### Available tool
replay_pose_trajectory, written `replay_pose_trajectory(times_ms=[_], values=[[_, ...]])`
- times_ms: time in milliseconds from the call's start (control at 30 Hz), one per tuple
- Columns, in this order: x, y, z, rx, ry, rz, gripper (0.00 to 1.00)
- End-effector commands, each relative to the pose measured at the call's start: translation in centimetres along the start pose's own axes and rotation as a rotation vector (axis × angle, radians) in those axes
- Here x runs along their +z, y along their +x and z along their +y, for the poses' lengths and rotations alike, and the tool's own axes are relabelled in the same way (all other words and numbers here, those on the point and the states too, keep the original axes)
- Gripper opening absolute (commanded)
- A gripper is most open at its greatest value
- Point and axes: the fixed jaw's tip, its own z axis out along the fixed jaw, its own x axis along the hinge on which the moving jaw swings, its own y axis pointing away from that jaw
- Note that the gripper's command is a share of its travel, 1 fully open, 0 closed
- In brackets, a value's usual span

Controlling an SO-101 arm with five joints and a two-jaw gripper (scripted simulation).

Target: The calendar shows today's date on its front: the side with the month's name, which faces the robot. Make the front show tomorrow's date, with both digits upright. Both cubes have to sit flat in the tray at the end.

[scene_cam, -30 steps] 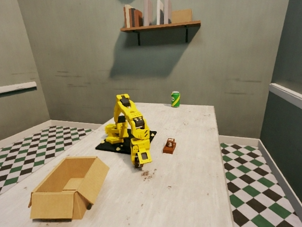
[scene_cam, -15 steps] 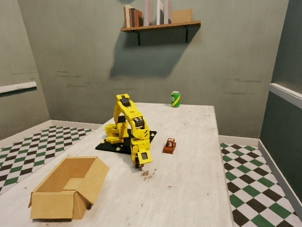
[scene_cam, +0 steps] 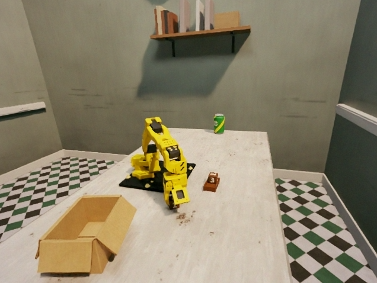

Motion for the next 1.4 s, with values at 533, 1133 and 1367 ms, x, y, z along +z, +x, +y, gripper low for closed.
replay_pose_trajectory(times_ms=[533,1133,1367], values=[[-1.7,0.0,0.0,0.0,0.0,0.008,0.0],[-4.8,0.2,0.2,0.0,0.001,0.008,0.0],[-4.8,0.2,0.2,-0.001,-0.001,0.001,0.0]])
